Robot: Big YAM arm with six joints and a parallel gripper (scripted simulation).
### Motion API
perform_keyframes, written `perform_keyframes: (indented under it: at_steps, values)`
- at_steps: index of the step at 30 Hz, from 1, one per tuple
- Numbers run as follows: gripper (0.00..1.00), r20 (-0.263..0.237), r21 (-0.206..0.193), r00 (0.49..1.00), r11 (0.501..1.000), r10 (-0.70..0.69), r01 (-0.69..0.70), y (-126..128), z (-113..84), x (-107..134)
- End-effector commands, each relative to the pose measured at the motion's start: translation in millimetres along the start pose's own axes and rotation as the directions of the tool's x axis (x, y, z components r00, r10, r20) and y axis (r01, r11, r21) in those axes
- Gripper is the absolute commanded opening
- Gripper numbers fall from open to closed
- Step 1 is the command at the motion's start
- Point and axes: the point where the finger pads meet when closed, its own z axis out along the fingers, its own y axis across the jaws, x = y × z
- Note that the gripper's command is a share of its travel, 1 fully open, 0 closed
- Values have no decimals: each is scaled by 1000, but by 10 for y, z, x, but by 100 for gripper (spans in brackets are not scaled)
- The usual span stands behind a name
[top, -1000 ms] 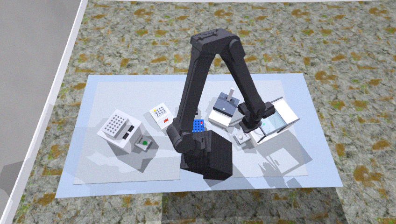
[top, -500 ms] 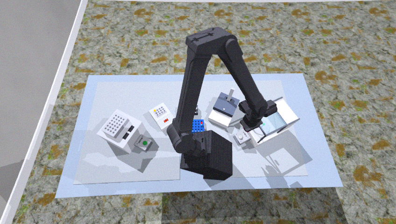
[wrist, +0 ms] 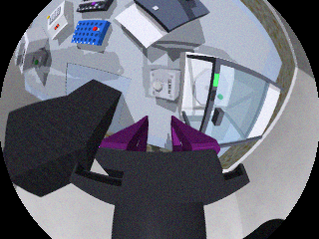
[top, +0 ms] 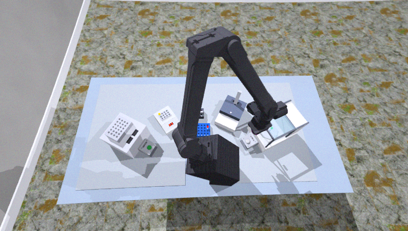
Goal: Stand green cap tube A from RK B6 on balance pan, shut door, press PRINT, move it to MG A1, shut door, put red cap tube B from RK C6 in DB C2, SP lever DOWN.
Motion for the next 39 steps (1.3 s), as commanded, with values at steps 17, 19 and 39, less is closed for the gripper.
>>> perform_keyframes:
  at_steps: [17,19,39]
  values:
    - [30,5,34,1000,999,-19,19,-187,-426,0]
    - [30,5,22,1000,1000,-14,14,-136,-421,13]
    - [30,0,-28,1000,1000,-13,13,23,-462,13]
